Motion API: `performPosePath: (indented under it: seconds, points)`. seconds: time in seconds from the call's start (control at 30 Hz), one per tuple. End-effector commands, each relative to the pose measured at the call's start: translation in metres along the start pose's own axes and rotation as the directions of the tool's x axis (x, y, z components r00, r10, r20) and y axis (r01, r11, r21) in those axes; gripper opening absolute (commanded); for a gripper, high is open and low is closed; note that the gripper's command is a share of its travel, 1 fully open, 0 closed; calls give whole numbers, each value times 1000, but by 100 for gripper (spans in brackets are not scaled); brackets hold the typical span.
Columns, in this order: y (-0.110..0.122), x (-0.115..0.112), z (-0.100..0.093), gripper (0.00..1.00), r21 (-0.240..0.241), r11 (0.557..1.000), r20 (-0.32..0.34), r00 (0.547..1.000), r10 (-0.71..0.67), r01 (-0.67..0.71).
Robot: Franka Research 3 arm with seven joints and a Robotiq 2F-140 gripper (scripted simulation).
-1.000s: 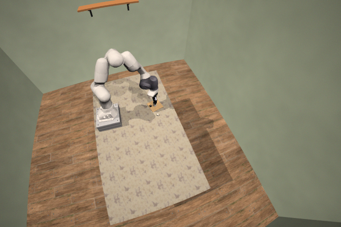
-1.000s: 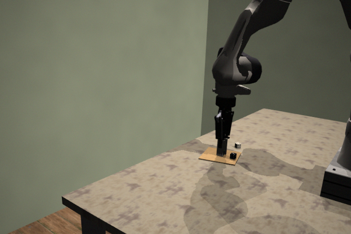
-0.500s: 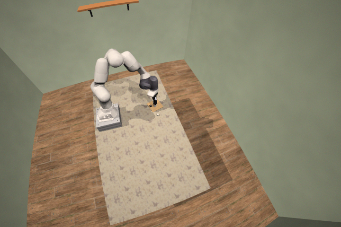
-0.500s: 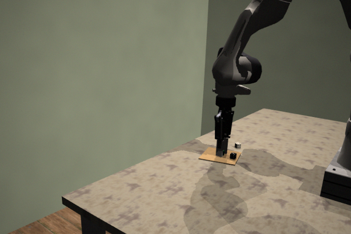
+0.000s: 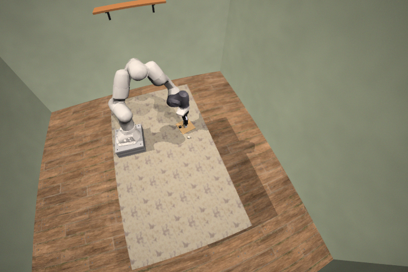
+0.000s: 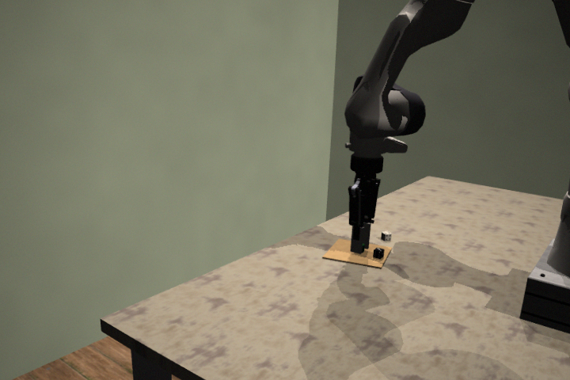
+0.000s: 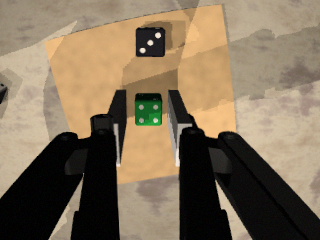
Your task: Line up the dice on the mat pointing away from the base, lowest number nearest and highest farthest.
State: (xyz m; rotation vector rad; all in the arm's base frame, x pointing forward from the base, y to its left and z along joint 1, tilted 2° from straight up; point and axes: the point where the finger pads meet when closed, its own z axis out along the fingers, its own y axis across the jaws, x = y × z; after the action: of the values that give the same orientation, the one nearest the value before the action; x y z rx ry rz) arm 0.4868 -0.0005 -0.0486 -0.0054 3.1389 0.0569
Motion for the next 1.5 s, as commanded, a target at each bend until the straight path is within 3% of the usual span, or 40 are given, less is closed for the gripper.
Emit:
performPosePath:
  seconds: [0.0, 0.13, 0.2, 0.57, 0.87, 0.9, 1.47]
  points:
    - [0, -1, -9, 21, 0, 1000, 1, 1000, 0, 0]
    - [0, -1, -26, 21, 0, 1000, 1, 1000, 0, 0]
    - [0, -1, -26, 21, 0, 1000, 1, 1000, 0, 0]
    - [0, -1, -80, 21, 0, 1000, 1, 1000, 0, 0]
    - [0, -1, -88, 21, 0, 1000, 1, 1000, 0, 0]
    - [0, -1, -88, 100, 0, 1000, 1, 1000, 0, 0]
    - [0, -1, -88, 100, 0, 1000, 1, 1000, 0, 0]
